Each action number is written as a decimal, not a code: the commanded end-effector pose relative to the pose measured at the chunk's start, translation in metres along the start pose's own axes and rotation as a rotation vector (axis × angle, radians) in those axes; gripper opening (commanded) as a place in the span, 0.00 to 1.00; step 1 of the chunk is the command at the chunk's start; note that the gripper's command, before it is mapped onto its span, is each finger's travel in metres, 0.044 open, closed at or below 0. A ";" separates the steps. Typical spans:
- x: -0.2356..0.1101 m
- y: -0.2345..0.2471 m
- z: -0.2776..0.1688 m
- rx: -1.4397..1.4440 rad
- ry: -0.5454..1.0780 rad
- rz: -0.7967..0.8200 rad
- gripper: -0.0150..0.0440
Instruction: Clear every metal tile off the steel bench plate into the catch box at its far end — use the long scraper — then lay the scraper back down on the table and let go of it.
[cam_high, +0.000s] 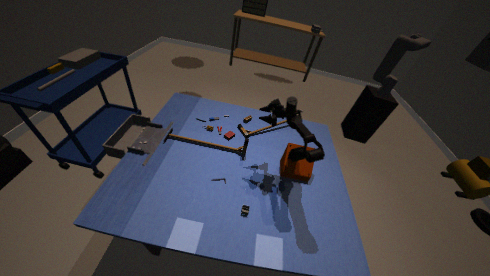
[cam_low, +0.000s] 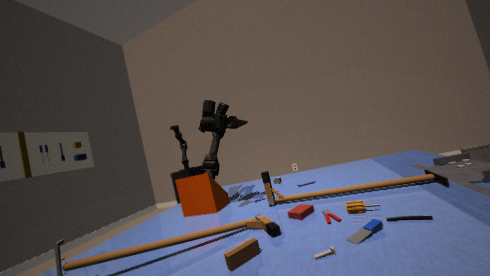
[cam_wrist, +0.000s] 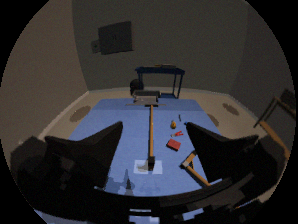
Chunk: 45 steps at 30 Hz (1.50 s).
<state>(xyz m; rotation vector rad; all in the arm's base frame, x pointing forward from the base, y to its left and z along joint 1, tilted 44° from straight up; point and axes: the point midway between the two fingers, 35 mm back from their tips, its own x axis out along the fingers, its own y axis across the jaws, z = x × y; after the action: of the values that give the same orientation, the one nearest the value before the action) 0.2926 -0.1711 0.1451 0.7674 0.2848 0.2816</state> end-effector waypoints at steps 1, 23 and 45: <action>0.015 -0.004 -0.016 0.014 0.046 -0.006 1.00; 0.075 -0.011 -0.117 0.038 0.345 -0.035 1.00; 0.092 -0.005 -0.210 -0.003 0.641 -0.054 1.00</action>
<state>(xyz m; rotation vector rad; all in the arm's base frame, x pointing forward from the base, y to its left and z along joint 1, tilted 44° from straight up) 0.3061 -0.0109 -0.0131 0.6604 0.8926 0.4712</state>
